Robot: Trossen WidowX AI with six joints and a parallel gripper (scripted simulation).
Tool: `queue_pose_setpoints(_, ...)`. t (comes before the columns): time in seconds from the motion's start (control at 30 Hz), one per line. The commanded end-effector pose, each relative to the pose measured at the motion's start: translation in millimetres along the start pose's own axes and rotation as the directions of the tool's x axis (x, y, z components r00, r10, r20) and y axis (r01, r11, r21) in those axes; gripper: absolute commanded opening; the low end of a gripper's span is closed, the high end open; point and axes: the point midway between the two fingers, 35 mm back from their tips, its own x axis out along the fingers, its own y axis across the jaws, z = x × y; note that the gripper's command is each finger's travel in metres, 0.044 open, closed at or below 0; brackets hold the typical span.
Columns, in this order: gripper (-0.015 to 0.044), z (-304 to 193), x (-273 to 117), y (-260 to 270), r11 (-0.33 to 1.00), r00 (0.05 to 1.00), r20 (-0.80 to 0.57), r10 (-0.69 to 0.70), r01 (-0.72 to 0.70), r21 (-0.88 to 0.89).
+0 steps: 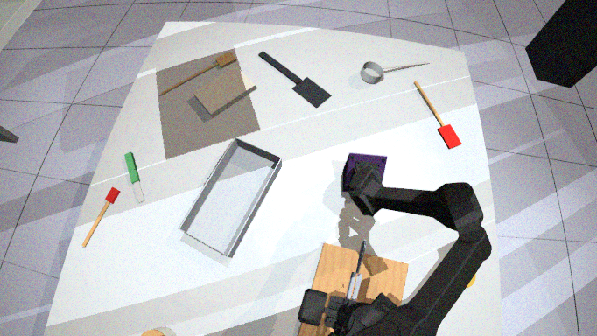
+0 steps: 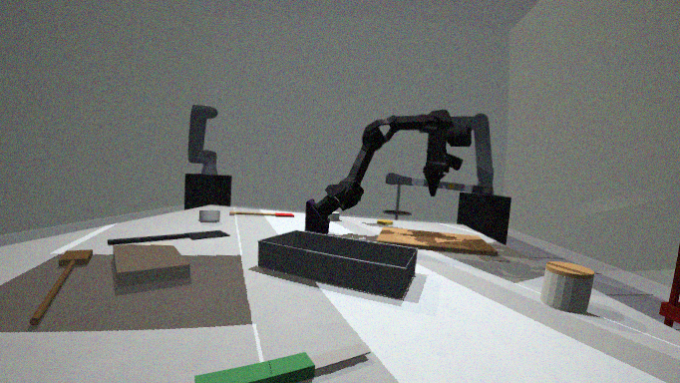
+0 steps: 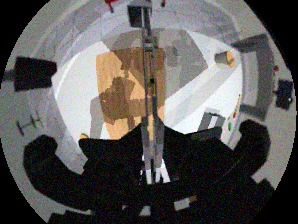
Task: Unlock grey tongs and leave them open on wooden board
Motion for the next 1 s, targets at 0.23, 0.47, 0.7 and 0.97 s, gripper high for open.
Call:
queue_pose_setpoints(0.23, -0.015, 2.6, -1.5, 0.6, 1.0, 1.0, 0.01, 0.01, -0.01, 0.006)
queue_pose_setpoints(0.47, -0.015, 3.0, 7.6, -2.6, 1.0, 1.0, 0.004, 0.01, -0.01, 0.005)
queue_pose_setpoints(0.7, -0.015, 3.4, 17.9, -5.4, 1.0, 1.0, -0.001, 0.01, -0.01, 0.003)
queue_pose_setpoints(0.97, -0.015, 4.0, 30.0, -7.6, 1.0, 1.0, -0.004, 0.01, -0.01, 0.002)
